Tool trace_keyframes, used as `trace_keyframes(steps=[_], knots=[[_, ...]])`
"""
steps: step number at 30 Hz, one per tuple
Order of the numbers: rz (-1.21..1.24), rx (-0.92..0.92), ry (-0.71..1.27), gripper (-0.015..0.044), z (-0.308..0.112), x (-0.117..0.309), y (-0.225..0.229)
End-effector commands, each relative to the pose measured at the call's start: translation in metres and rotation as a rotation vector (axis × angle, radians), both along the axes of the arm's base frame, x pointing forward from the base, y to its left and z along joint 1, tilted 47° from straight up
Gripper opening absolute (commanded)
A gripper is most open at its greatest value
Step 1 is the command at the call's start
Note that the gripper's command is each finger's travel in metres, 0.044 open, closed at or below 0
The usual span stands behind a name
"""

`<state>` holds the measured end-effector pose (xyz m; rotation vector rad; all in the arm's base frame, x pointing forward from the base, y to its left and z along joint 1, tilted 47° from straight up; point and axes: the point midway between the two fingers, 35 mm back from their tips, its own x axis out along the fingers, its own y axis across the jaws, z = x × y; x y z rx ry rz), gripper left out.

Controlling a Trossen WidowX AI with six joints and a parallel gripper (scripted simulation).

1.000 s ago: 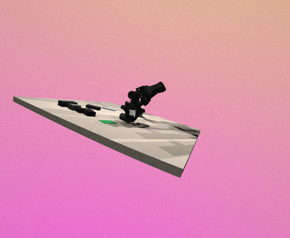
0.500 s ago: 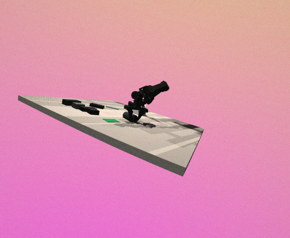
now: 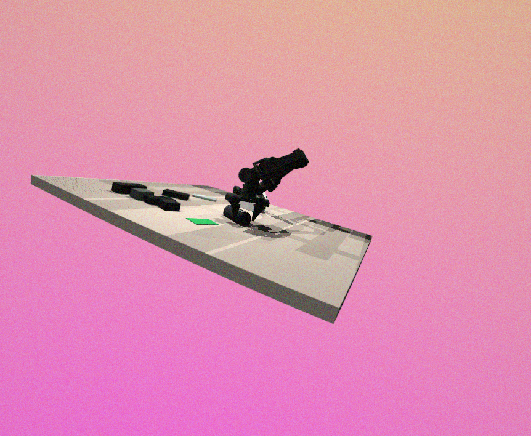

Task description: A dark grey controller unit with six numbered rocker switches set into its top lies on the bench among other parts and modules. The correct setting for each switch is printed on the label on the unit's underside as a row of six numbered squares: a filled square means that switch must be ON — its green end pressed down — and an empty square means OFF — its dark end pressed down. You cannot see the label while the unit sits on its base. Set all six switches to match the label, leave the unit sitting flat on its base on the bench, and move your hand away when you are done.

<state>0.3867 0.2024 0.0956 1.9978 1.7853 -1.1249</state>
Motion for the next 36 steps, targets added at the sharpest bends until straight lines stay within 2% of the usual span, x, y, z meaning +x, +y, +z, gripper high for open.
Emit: trace_keyframes(steps=[1,3,7,27,30,36], knots=[[0.000,0.000,0.000,0.0440,0.000,0.000,0.000],[0.000,-0.003,0.000,0.0440,-0.003,-0.003,-0.012],[0.000,-0.005,0.002,0.0440,-0.013,-0.021,-0.065],[0.000,-0.004,0.002,0.0440,-0.014,-0.022,-0.068],[0.026,-0.012,-0.040,0.0361,-0.013,-0.022,-0.069],[0.292,-0.050,-0.419,0.0204,-0.002,-0.029,-0.075]])
